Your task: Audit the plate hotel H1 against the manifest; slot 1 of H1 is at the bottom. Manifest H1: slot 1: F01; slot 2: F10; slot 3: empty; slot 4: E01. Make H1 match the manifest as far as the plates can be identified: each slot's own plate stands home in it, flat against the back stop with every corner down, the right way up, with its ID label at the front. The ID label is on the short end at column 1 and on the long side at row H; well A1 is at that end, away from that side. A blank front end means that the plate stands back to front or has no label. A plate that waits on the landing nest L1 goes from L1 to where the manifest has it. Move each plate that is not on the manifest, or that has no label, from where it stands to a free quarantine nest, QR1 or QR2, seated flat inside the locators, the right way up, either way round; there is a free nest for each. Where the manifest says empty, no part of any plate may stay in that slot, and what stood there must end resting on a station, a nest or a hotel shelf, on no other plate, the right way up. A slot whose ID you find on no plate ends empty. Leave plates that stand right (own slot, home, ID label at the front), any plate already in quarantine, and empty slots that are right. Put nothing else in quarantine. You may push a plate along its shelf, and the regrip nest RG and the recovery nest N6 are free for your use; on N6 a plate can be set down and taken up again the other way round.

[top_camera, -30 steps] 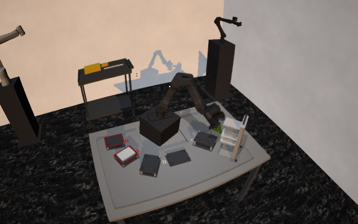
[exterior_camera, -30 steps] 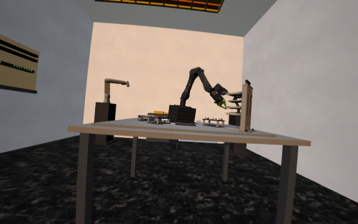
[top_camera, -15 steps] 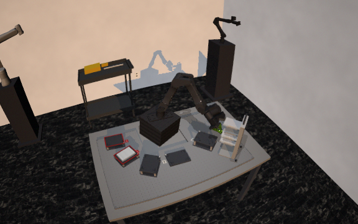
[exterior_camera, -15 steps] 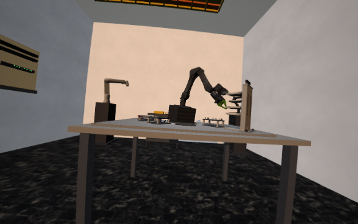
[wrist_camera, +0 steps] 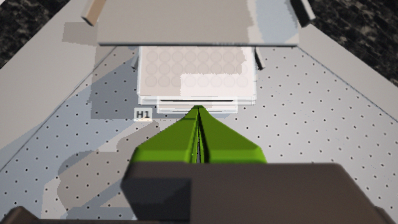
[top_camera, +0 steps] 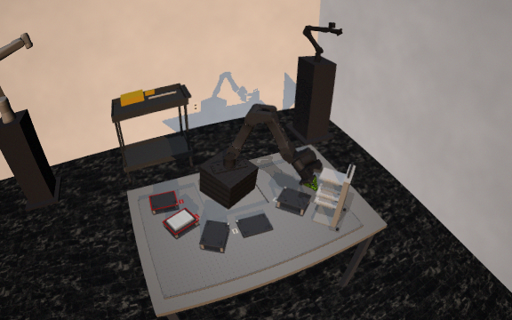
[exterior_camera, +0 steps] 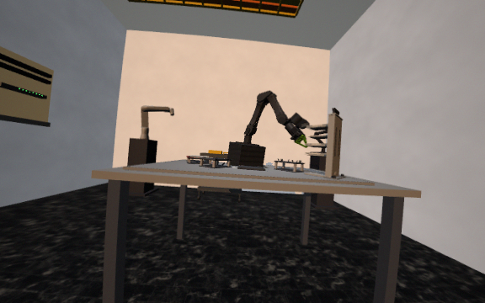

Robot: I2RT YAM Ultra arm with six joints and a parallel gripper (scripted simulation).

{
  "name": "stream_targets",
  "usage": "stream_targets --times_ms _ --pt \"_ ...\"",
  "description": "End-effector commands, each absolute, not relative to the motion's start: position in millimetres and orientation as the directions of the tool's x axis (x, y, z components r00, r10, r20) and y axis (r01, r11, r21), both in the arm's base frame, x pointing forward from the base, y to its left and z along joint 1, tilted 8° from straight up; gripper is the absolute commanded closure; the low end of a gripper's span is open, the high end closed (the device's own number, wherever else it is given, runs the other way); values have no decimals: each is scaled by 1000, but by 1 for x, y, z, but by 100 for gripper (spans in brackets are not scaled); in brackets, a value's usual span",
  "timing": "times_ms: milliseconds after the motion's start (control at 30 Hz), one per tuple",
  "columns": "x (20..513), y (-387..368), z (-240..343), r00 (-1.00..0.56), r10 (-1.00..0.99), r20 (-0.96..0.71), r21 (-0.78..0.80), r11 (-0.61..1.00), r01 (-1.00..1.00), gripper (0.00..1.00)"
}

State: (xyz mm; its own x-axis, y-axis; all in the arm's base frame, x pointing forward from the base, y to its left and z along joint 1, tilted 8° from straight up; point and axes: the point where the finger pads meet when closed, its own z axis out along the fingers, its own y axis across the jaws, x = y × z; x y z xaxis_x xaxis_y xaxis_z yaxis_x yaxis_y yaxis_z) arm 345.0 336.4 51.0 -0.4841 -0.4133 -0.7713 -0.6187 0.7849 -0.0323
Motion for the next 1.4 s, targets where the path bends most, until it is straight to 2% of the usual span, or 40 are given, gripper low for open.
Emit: stream_targets --times_ms 0,500,1367 --pt "352 343 66 -458 -386 -801 -26 786 -617 100" --pt "352 343 66 -458 -386 -801 -26 786 -617 100" --pt "321 318 61 -459 -387 -800 -26 786 -617 100"
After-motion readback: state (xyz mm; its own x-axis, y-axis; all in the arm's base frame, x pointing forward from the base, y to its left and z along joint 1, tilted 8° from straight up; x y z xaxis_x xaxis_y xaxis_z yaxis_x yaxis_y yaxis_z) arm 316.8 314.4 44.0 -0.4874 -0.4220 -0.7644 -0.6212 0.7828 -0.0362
